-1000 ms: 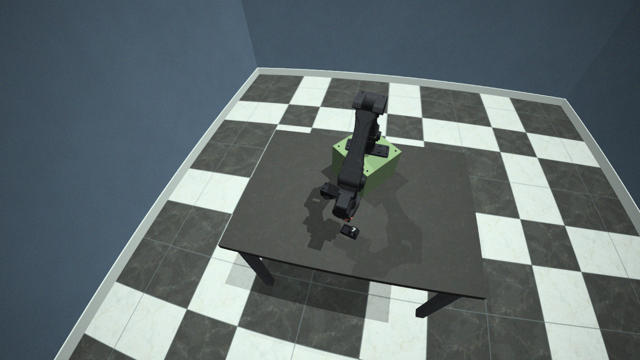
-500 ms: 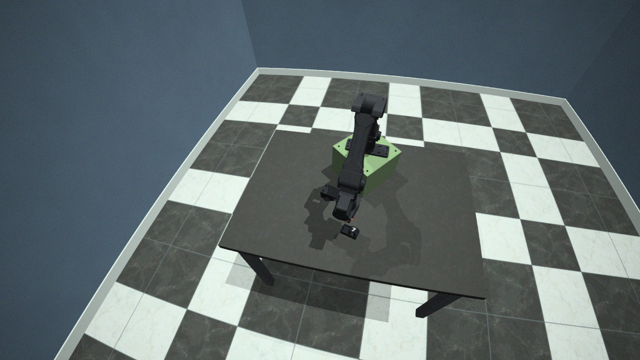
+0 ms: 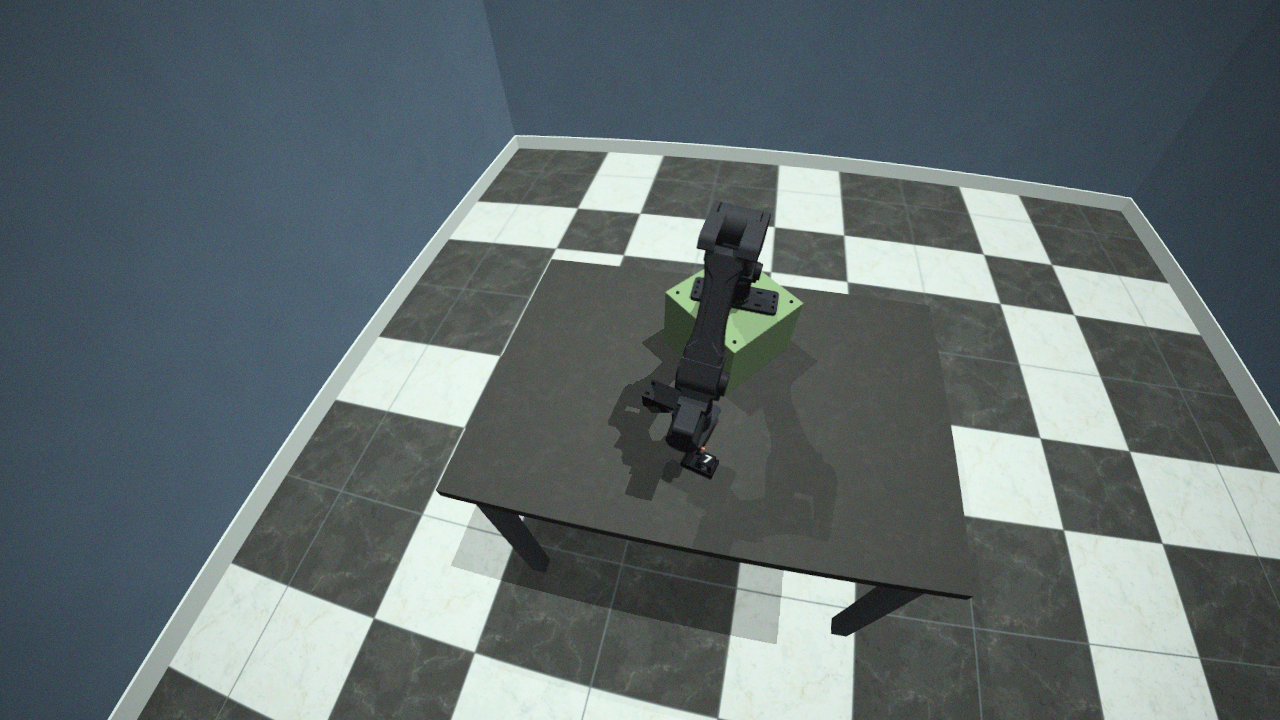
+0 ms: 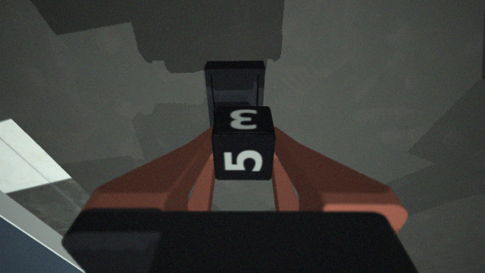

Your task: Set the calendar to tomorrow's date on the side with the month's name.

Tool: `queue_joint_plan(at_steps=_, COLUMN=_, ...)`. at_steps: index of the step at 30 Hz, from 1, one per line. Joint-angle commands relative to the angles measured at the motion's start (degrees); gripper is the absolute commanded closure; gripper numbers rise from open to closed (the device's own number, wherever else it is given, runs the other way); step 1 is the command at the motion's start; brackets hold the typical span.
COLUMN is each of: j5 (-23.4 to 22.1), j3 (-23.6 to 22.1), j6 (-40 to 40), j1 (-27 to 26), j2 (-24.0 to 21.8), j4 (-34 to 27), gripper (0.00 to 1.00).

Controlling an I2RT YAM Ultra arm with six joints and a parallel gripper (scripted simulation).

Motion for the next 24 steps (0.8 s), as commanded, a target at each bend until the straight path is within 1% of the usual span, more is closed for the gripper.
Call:
queue_joint_plan(at_steps=1, j5=0.17, j3=0.07, j6=0.12, j1=0.03, j2=0.54, j4=2.15, gripper=0.74)
queue_joint_plan(at_steps=8, j5=0.17, j3=-0.03, j6=0.19, j1=0.10, j2=1.88, j4=3.59, gripper=0.74)
queue_joint_plan(at_steps=24, j5=0.17, j3=-0.04, j6=0.19, j1=0.11, j2=1.94, j4=3.65, gripper=0.74)
